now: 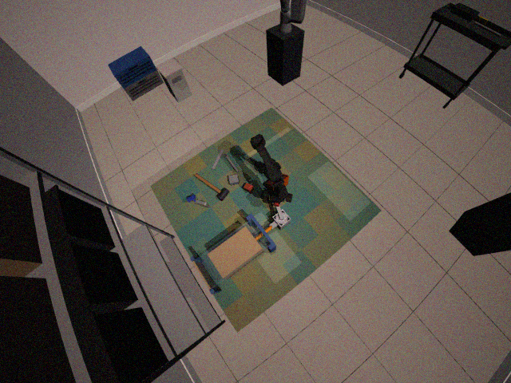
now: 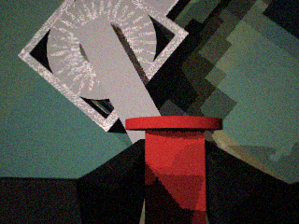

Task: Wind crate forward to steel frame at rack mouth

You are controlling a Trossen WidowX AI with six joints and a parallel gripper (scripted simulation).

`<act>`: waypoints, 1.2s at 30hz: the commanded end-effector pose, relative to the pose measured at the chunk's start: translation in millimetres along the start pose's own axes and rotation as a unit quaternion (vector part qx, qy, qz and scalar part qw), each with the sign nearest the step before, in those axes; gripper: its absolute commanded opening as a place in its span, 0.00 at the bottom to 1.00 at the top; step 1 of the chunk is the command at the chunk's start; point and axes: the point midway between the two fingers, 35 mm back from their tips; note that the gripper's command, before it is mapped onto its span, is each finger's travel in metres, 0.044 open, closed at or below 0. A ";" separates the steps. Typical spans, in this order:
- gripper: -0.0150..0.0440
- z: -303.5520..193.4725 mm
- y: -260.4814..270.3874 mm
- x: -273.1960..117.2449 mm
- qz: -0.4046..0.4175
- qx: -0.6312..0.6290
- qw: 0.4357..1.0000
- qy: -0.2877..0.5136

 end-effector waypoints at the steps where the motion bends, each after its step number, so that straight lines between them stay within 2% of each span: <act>1: 0.25 4.1 -9.3 4.6 -0.012 0.003 1.000 -0.003; 36: 0.25 27.2 -35.3 15.0 -0.013 0.004 1.000 -0.003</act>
Point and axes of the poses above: the point midway between the two fingers, 35 mm back from their tips, its own x axis out along the fingers, its own y axis across the jaws, z = x × y, and after that the axes turned 2 degrees about -x, right-handed
